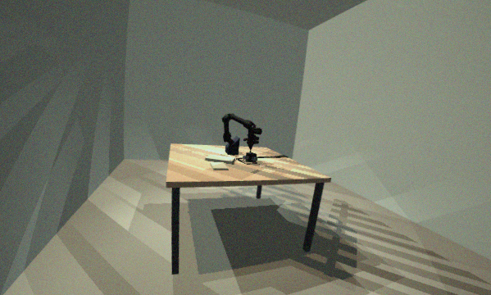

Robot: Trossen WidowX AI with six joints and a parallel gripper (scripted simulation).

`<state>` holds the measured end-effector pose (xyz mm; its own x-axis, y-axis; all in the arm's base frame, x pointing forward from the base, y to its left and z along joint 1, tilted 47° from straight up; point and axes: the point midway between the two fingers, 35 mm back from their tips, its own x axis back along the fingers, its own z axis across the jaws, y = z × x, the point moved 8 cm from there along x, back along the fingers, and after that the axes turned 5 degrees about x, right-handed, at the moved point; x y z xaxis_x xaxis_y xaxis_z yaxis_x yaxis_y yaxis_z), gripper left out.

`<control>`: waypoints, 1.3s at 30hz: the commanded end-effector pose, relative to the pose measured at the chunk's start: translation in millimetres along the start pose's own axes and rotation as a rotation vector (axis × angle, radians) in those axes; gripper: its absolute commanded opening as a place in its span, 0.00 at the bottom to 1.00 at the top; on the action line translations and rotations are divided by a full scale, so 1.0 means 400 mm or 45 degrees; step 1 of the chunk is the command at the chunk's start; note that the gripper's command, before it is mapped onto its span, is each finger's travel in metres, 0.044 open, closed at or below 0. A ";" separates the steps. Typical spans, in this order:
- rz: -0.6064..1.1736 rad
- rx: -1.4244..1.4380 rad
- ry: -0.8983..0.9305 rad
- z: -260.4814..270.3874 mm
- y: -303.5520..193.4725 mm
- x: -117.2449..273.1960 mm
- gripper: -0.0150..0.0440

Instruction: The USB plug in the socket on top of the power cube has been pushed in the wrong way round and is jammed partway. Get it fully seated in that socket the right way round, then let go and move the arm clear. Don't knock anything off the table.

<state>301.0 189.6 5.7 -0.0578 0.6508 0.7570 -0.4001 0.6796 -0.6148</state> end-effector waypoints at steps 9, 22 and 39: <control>0.001 0.009 0.004 0.002 0.000 -0.006 0.25; 0.001 0.008 0.004 0.002 0.000 -0.010 0.25; 0.001 0.008 0.004 0.002 -0.001 -0.015 0.25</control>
<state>301.2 186.3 2.4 -0.0553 0.6493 0.7585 -0.4003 0.6816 -0.6126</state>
